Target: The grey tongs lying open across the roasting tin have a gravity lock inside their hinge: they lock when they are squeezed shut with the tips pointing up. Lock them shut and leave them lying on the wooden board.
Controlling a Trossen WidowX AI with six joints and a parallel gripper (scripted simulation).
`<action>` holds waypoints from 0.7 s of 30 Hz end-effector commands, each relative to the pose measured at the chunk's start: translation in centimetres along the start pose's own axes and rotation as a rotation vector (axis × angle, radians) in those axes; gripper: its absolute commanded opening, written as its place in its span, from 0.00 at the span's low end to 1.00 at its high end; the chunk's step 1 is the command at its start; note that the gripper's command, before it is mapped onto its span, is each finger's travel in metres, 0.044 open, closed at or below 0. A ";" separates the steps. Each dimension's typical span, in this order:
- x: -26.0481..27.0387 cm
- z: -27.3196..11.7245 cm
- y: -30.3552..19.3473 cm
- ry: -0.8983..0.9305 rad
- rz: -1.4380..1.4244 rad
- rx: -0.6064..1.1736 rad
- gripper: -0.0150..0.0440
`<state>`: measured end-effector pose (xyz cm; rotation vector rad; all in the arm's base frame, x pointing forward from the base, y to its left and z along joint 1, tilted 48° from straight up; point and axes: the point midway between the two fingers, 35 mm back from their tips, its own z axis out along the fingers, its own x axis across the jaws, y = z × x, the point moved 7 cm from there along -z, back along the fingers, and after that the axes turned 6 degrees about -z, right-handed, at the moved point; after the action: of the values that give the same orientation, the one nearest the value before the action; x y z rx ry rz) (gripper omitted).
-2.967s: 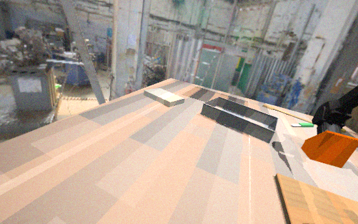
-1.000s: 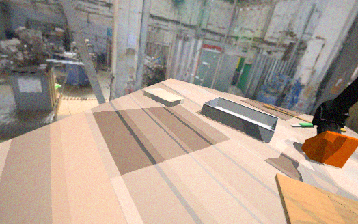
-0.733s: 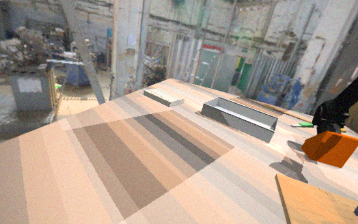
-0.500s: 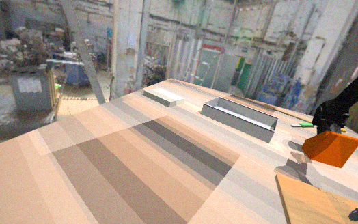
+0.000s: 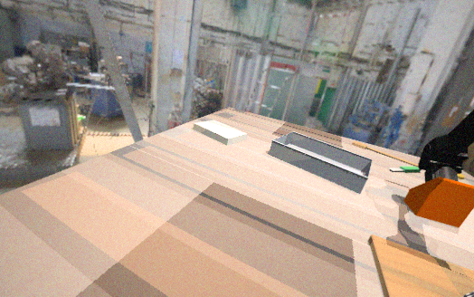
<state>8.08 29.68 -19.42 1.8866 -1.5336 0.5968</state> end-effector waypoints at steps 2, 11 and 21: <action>0.1 0.3 0.0 0.002 -0.006 0.004 0.00; 0.1 0.2 0.0 0.001 0.000 -0.001 0.36; 0.1 0.2 0.0 0.001 0.000 -0.001 0.80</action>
<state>8.05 29.49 -19.50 1.8854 -1.5318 0.5987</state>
